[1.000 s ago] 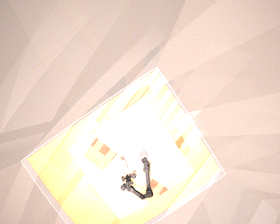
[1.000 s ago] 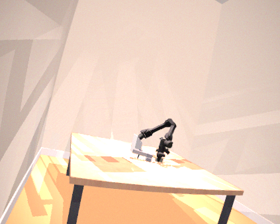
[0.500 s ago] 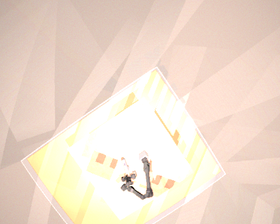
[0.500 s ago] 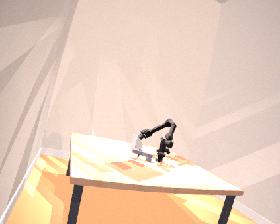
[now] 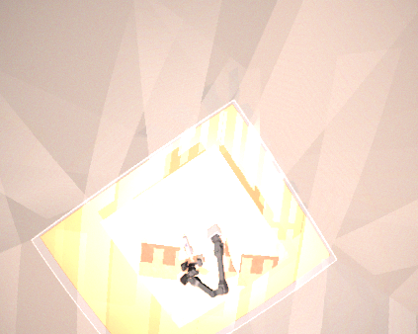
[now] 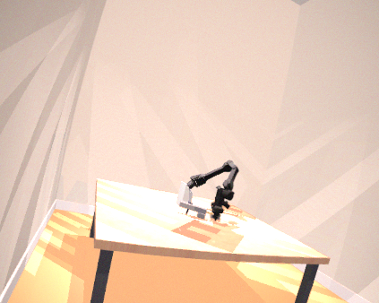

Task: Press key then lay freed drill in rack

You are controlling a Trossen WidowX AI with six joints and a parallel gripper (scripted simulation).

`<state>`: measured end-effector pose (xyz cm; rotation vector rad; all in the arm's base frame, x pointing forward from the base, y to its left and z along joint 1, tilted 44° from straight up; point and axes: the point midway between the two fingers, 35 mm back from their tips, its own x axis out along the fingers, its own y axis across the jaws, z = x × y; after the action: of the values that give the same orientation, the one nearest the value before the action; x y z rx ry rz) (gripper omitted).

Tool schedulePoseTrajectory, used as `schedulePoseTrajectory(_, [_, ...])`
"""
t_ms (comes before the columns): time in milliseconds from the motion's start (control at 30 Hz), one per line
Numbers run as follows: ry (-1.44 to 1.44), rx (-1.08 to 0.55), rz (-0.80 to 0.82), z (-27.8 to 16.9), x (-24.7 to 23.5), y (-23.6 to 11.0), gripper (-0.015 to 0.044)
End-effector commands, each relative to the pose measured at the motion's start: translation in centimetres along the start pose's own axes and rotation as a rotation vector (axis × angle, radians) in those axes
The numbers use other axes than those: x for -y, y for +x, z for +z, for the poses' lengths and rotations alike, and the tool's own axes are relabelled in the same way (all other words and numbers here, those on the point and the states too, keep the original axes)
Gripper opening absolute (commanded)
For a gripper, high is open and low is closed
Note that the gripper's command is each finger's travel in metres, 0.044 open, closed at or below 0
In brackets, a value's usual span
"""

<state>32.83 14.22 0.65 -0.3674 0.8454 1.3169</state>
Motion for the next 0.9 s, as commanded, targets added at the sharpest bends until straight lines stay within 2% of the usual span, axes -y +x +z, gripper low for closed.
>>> schedulePoseTrajectory(0, [0.002,-0.002,0.003,-0.31,-0.05,0.09,0.044])
schedulePoseTrajectory(867, [0.003,-0.003,0.003,-0.95,-0.01,0.25,0.044])
